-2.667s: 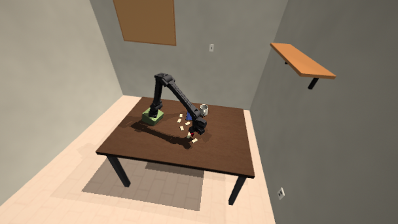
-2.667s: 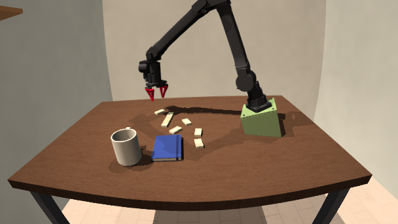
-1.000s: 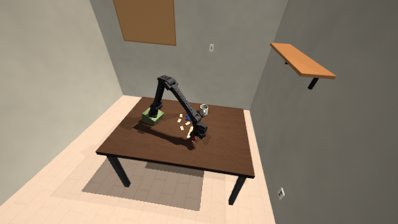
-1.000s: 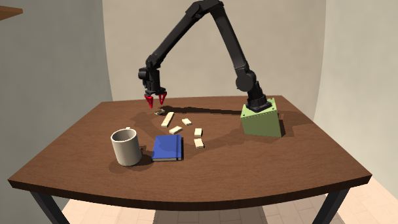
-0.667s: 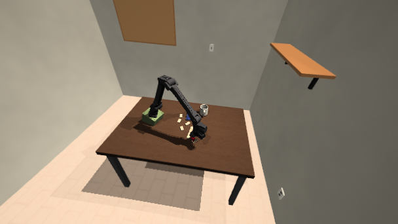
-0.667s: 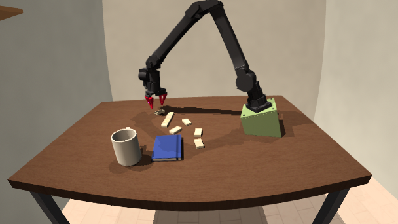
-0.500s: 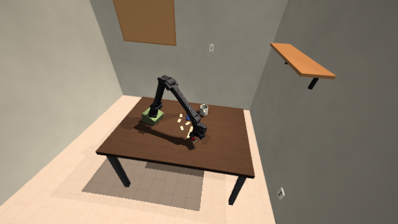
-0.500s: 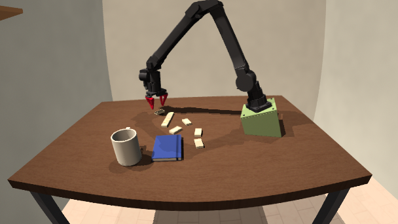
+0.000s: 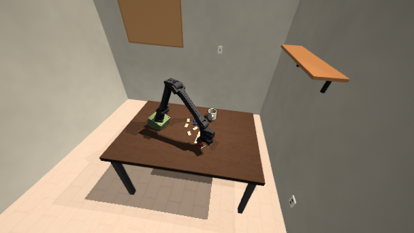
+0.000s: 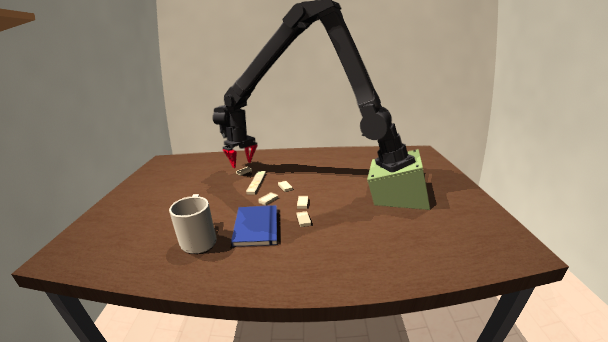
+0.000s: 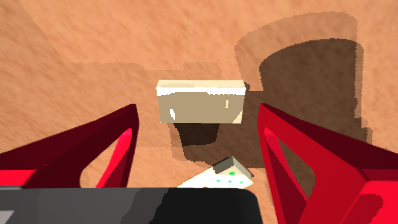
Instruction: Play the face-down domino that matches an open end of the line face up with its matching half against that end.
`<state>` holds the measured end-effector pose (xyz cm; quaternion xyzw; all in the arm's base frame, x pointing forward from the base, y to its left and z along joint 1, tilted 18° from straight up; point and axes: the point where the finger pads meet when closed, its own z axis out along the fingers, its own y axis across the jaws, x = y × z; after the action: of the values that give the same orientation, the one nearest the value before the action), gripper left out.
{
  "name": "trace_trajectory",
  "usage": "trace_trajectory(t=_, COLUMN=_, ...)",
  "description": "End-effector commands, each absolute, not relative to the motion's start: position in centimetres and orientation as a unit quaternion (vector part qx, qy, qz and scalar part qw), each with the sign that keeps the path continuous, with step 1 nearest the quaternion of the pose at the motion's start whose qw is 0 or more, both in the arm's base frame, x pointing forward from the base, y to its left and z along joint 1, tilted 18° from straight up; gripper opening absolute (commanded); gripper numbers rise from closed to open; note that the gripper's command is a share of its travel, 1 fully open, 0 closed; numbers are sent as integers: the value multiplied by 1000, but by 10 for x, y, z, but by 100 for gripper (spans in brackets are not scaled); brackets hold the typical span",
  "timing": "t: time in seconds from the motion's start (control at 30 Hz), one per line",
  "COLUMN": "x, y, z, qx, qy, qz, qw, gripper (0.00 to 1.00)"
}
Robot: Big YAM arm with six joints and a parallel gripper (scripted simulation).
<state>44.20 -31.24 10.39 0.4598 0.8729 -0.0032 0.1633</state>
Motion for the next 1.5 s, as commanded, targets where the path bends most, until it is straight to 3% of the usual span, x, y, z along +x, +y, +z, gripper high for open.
trace_trajectory(t=0.0, x=443, y=-315, z=101, qx=462, qy=871, qz=-5, qw=166, gripper=72)
trace_trajectory(t=1.47, x=442, y=-312, z=94, qx=462, qy=872, qz=-4, qw=162, gripper=72)
